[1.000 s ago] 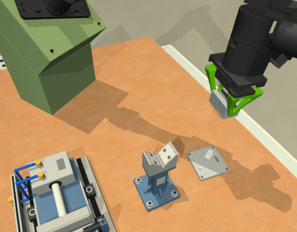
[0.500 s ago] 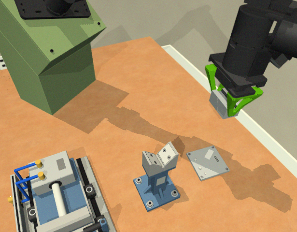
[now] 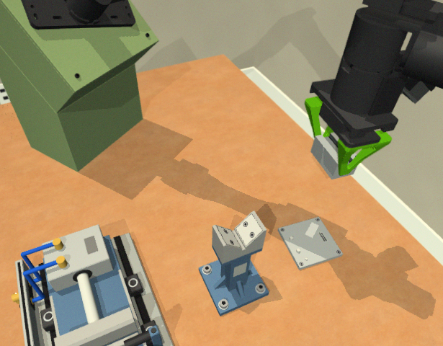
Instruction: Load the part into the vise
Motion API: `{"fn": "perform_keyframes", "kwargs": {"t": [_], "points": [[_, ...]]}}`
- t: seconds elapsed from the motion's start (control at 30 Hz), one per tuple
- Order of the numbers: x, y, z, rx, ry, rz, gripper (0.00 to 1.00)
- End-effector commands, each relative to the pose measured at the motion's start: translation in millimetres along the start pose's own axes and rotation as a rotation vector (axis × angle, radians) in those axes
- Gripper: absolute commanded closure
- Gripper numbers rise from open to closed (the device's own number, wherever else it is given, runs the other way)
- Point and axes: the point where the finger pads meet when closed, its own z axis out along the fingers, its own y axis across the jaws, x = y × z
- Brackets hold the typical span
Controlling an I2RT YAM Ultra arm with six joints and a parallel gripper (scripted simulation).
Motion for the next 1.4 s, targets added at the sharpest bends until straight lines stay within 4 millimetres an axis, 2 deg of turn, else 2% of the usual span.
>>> {"fn": "perform_keyframes", "kwargs": {"t": [0.0, 0.37, 0.4, 0.47, 0.53, 0.63, 0.87, 0.93, 0.97, 1.03, 1.1, 1.37], "points": [[-1.1, -7.6, -14.1, 0.031, -0.035, -0.006, 1.0], [14.9, -10.2, -10.1, 0.021, -0.025, -0.017, 1.0], [9.1, -21.0, -18.3, 0.053, -0.045, -0.024, 1.0], [22.6, -11.1, -7.2, 0.018, -0.022, -0.022, 1.0], [29.5, -9.5, -6.4, 0.004, -0.013, -0.024, 1.0], [34.1, -16.9, -7.4, 0.022, -0.022, -0.034, 1.0], [56.5, -20.8, -4.5, 0.015, -0.016, -0.048, 1.0], [56.5, -20.8, -4.5, 0.015, -0.016, -0.048, 1.0], [51.8, -32.5, -13.4, 0.049, -0.032, -0.059, 1.0], [67.1, -21.6, -3.1, 0.011, -0.014, -0.054, 1.0], [75.0, -20.1, -2.9, 0.0, -0.009, -0.055, 1.0], [99.3, -27.3, -3.5, 0.014, -0.014, -0.074, 1.0]]}}
